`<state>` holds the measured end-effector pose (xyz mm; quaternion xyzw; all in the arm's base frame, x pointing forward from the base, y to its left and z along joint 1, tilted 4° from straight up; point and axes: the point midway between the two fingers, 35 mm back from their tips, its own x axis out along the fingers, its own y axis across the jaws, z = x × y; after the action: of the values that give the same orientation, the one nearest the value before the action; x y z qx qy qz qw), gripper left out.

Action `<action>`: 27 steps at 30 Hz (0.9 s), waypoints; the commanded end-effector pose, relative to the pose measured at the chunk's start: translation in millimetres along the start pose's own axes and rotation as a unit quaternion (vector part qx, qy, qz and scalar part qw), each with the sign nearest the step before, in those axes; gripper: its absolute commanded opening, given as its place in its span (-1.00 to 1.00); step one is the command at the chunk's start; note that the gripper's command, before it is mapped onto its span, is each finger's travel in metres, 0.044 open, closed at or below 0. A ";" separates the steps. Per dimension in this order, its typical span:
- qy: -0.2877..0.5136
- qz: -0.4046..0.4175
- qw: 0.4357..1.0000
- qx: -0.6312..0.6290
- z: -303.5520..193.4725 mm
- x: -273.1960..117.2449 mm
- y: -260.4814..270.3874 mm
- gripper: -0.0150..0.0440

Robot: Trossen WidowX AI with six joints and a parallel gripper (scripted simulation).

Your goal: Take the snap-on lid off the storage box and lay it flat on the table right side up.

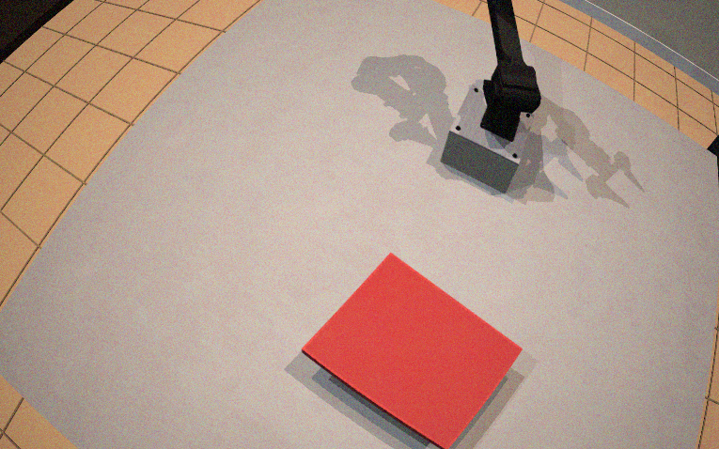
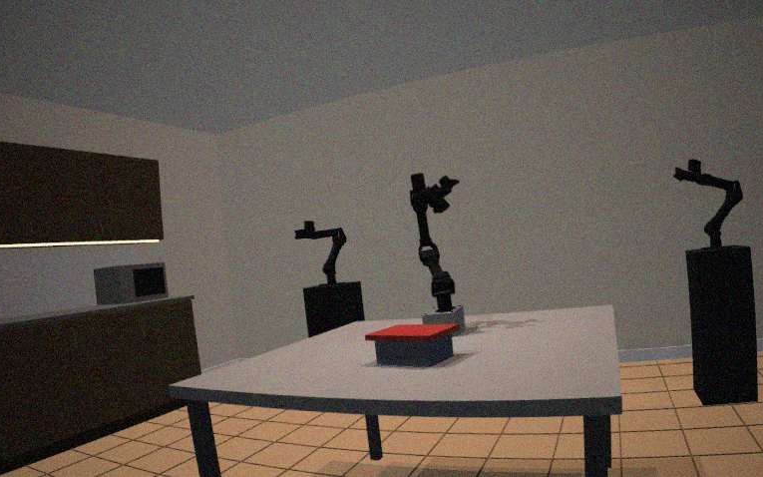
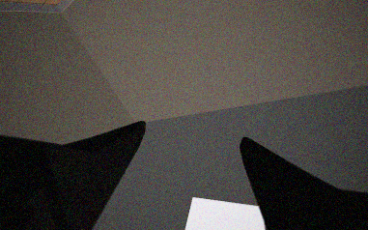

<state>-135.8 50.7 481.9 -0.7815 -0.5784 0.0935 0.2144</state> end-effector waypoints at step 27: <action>0.289 0.169 0.402 0.852 -38.8 137.3 264.8 0.31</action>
<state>96.9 101.9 446.6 -0.4273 -0.1005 0.3778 0.8152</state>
